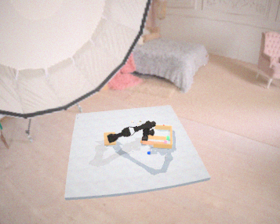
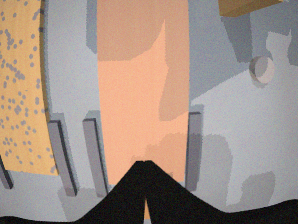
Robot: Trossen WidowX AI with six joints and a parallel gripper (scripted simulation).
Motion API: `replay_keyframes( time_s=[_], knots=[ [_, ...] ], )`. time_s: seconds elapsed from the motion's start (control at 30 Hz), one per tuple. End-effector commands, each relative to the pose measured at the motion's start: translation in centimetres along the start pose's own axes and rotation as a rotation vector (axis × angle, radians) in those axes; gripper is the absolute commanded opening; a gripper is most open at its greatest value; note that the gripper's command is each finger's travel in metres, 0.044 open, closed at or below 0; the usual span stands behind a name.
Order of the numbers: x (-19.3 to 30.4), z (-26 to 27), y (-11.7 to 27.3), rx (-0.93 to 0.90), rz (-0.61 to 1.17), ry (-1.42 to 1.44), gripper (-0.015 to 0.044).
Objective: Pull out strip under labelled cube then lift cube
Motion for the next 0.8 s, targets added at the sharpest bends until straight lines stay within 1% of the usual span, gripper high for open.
replay_keyframes(
  time_s=[0.0, 0.37, 0.77],
  knots=[
    [0.2, -0.2, -0.9, 0.01, 0.004, 0.01, 0.0],
    [0.2, -0.3, -2.6, 0.012, 0.003, 0.01, 0.0],
    [0.2, -0.3, -2.6, 0.012, 0.003, 0.01, 0.0]
  ],
)
Point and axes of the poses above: the point midway between the two fingers, 35 mm back from their tips, its own y axis back along the fingers, its own z axis across the jaws, x = y × z, the point moved 1 cm from there along y, back along the fingers, and after that the axes turned 15 degrees about -y, right-handed, at the moved point
